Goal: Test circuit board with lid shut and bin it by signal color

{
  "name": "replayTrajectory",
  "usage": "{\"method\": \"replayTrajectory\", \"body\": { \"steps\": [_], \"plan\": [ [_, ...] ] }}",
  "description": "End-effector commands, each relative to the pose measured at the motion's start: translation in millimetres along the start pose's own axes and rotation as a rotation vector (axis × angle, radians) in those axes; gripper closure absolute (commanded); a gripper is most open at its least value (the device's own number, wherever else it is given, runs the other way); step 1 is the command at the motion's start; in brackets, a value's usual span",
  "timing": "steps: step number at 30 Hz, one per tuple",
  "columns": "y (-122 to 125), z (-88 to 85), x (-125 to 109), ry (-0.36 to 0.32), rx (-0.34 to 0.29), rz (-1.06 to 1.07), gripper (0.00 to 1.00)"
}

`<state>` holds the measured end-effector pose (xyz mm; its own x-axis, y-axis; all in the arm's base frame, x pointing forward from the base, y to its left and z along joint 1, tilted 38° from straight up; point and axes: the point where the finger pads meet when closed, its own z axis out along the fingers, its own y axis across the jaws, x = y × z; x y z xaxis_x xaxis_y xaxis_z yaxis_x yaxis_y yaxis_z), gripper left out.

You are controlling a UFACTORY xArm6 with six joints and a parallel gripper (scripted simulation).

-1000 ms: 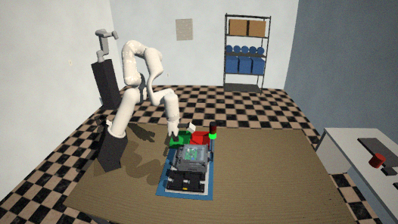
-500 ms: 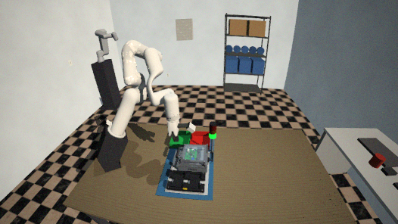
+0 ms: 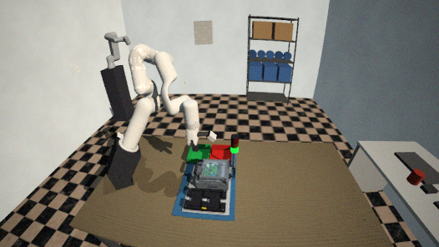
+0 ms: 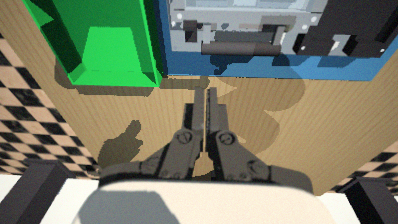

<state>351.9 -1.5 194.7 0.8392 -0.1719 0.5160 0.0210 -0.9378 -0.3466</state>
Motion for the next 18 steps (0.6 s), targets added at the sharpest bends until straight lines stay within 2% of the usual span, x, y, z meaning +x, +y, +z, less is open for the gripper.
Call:
{"method": "replayTrajectory", "body": {
  "steps": [1, 7, 16, 18],
  "plan": [
    [-12, -0.6, 1, 0.0, -0.009, 0.002, 1.0],
    [-24, -0.5, 1, 0.0, -0.009, 0.002, 1.0],
    [-25, 2.0, 1, 0.0, -0.009, 0.002, 1.0],
    [-25, 7.0, 1, 0.0, -0.009, 0.002, 1.0]
  ]
}}
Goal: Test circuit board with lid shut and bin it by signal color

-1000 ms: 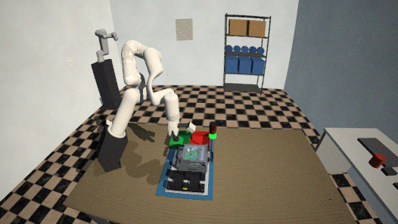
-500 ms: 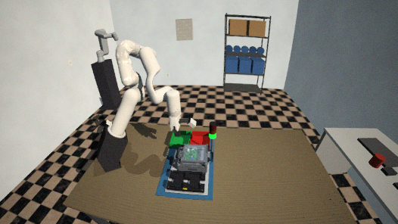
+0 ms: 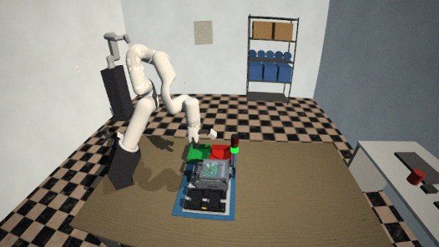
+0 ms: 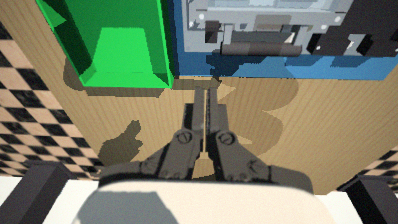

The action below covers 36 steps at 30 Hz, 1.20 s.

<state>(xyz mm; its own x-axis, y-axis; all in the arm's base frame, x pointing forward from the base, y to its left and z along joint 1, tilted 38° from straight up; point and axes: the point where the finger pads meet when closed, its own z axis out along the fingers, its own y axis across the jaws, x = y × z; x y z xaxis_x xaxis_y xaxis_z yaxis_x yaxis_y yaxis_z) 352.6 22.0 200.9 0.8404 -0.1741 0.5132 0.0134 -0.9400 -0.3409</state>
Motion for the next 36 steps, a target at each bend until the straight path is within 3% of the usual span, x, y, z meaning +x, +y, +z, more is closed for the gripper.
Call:
{"method": "replayTrajectory", "body": {
  "steps": [1, 13, 36],
  "plan": [
    [0, 8.0, 1, 0.002, 0.0, -0.001, 1.0],
    [0, 58.9, 1, 0.002, 0.0, -0.001, 1.0],
    [0, 70.2, 1, 0.002, 0.0, -0.001, 1.0]
  ]
}}
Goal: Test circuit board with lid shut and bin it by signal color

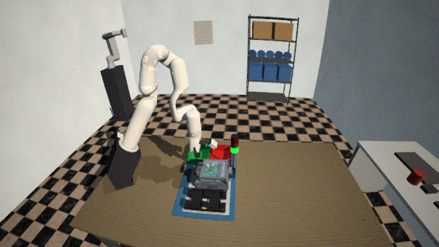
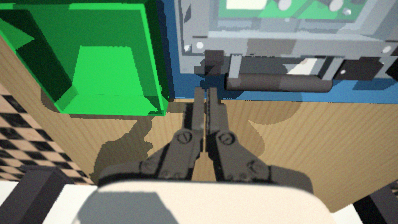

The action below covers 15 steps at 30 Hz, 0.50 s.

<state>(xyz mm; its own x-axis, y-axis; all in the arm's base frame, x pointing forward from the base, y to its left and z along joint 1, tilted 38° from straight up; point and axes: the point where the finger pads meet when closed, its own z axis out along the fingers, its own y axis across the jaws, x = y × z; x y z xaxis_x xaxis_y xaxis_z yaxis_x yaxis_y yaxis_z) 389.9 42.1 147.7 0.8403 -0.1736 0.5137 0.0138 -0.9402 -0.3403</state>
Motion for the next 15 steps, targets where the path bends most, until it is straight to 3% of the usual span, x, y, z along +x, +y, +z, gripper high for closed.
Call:
{"method": "replayTrajectory", "body": {
  "steps": [1, 15],
  "plan": [
    [0, 3.7, 1, 0.002, 0.0, 0.0, 1.0],
    [0, 24.3, 2, 0.002, 0.0, 0.0, 1.0]
  ]
}}
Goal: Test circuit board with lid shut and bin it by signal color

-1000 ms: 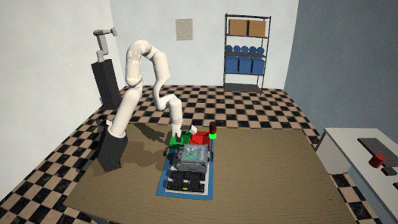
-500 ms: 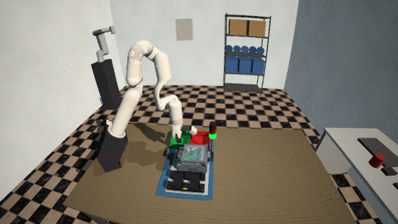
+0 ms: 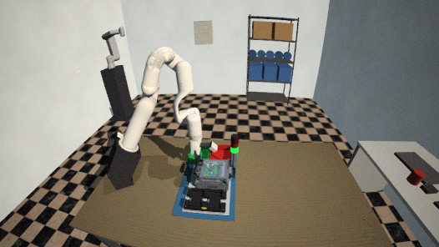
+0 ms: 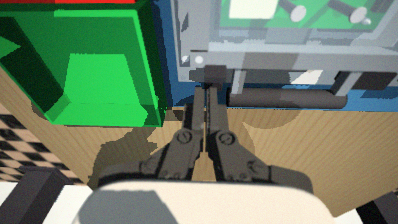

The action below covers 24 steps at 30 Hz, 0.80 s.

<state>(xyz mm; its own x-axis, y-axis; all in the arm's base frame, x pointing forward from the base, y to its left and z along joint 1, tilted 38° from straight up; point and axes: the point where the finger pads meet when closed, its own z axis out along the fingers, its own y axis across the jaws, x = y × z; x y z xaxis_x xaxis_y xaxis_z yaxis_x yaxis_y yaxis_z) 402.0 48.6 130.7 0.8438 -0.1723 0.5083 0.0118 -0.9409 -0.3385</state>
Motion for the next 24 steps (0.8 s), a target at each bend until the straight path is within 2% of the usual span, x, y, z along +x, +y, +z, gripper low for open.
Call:
{"method": "replayTrajectory", "body": {
  "steps": [1, 24],
  "plan": [
    [-0.2, 2.8, 1.5, 0.009, 0.003, -0.001, 1.0],
    [-0.2, 4.8, 1.6, 0.009, 0.003, -0.001, 1.0]
  ]
}}
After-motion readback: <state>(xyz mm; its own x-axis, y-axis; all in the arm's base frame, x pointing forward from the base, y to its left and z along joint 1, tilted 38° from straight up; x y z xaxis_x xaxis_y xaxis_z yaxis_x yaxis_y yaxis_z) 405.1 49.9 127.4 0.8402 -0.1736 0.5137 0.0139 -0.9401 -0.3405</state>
